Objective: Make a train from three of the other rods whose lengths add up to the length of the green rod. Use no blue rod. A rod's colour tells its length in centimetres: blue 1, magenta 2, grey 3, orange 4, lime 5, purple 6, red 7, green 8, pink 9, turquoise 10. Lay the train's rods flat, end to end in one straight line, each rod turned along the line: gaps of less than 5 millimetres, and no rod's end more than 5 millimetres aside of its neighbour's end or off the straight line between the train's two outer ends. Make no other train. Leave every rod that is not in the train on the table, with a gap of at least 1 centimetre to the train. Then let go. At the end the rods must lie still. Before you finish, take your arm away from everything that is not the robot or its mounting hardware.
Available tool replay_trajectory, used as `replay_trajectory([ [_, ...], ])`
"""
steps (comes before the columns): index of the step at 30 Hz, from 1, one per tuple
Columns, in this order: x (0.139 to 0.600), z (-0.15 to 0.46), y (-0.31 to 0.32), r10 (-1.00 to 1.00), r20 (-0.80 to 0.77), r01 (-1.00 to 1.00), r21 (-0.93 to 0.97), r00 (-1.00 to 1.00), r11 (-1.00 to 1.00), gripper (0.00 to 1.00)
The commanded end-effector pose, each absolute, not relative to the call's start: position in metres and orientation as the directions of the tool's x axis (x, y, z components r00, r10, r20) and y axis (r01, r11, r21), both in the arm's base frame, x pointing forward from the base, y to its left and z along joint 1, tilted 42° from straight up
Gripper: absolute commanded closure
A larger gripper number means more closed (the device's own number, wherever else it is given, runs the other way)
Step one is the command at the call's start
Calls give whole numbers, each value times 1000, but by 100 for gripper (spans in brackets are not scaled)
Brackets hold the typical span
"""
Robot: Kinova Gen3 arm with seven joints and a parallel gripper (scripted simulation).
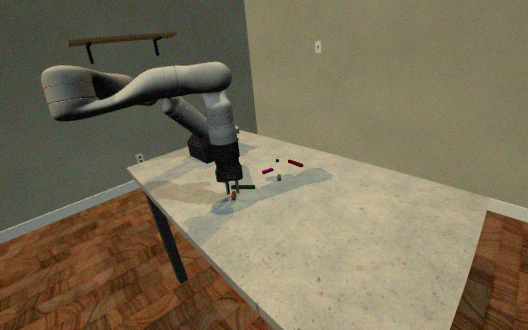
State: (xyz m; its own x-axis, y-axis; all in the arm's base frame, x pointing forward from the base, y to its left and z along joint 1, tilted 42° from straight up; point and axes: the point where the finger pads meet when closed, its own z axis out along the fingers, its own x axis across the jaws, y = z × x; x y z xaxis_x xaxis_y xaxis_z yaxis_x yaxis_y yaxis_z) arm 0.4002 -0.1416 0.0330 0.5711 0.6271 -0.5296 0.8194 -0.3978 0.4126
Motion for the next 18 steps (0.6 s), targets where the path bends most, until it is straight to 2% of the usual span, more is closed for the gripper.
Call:
replay_trajectory([
  [1,401,34,-141,628,-529,819,414,571,-397,46],
  [18,401,26,-148,628,-529,819,414,571,-397,46],
])
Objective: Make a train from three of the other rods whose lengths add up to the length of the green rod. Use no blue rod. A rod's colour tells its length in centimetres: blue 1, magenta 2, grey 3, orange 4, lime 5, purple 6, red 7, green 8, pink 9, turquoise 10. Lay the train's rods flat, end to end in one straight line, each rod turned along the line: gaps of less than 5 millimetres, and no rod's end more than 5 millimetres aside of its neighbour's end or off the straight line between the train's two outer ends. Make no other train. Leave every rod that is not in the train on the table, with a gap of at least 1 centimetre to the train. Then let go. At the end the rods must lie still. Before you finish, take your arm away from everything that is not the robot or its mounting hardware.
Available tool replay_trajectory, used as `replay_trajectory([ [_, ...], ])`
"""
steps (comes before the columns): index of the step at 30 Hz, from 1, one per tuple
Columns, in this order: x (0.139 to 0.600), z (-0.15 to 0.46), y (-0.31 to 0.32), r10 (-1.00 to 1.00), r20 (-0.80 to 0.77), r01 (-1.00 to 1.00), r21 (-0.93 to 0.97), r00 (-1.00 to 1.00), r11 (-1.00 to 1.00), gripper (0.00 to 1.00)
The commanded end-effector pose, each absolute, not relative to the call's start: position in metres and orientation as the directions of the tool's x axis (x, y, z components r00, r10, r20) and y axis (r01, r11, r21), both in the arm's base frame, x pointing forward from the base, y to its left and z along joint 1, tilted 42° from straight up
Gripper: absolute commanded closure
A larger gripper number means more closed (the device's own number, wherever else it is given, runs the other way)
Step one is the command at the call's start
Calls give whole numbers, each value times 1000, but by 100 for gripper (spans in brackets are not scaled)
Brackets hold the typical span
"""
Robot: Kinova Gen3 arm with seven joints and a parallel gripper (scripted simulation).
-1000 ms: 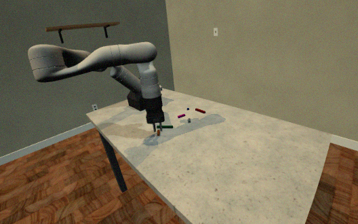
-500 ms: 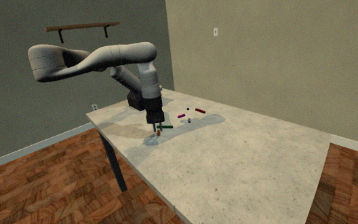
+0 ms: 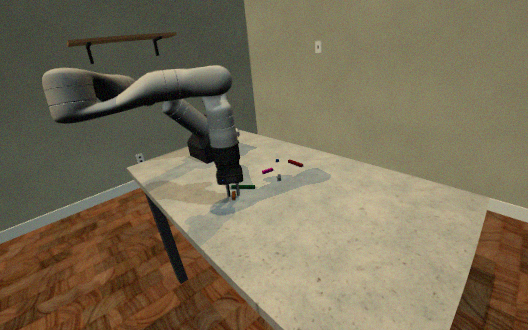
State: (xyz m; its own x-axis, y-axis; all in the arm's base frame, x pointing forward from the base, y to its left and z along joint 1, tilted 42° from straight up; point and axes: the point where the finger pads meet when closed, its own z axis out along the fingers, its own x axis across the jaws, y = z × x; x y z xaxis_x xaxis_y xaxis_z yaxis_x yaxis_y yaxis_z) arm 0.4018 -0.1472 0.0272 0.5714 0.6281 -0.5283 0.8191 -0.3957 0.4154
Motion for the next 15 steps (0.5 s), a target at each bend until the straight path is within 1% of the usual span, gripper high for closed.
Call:
replay_trajectory([
  [1,401,25,-149,628,-529,819,414,571,-397,46],
  [15,402,21,-152,628,-529,819,414,571,-397,46],
])
